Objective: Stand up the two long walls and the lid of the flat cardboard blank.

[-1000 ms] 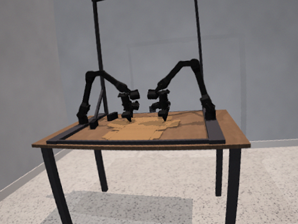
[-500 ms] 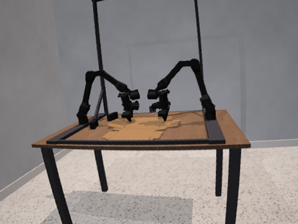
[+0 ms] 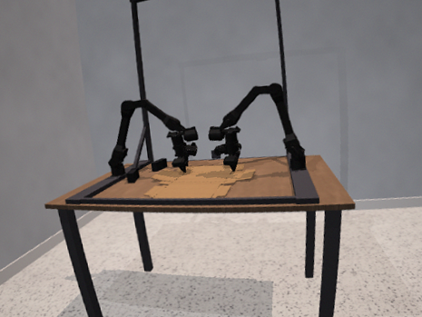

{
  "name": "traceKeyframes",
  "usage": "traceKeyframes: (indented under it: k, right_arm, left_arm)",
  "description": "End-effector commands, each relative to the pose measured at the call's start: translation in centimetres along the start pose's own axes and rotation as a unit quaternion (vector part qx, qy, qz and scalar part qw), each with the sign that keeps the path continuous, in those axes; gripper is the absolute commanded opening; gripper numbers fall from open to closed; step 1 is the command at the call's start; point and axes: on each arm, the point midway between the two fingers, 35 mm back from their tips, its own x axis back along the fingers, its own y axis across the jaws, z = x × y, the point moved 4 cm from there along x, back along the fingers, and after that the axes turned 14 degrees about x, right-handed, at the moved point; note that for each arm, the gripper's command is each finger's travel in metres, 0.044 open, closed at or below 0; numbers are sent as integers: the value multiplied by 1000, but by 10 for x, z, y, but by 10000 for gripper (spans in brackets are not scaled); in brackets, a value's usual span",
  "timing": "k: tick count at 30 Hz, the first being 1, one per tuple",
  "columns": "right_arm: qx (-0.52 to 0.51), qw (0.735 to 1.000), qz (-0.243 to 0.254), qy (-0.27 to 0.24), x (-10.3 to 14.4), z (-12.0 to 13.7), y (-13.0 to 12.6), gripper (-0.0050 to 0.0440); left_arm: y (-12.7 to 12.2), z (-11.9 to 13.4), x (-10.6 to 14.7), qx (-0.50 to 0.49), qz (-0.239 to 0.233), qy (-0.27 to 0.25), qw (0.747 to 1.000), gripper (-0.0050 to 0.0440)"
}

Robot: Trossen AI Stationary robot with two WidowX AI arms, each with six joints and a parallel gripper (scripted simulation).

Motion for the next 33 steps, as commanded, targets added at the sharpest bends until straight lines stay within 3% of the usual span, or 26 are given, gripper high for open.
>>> traceKeyframes:
  k: [1, 4, 33]
  right_arm:
    - [-9, 1000, -14, 11, -17, 5, -13, 251]
    - [-10, 999, -48, 0, -17, 7, -18, 251]
    - [-9, 999, -49, 1, -15, 7, -18, 251]
  left_arm:
    - [11, -5, -12, 9, 11, 11, 1000, 251]
    - [16, -6, -12, 10, 46, 20, 999, 251]
    - [17, -6, -11, 10, 46, 20, 999, 251]
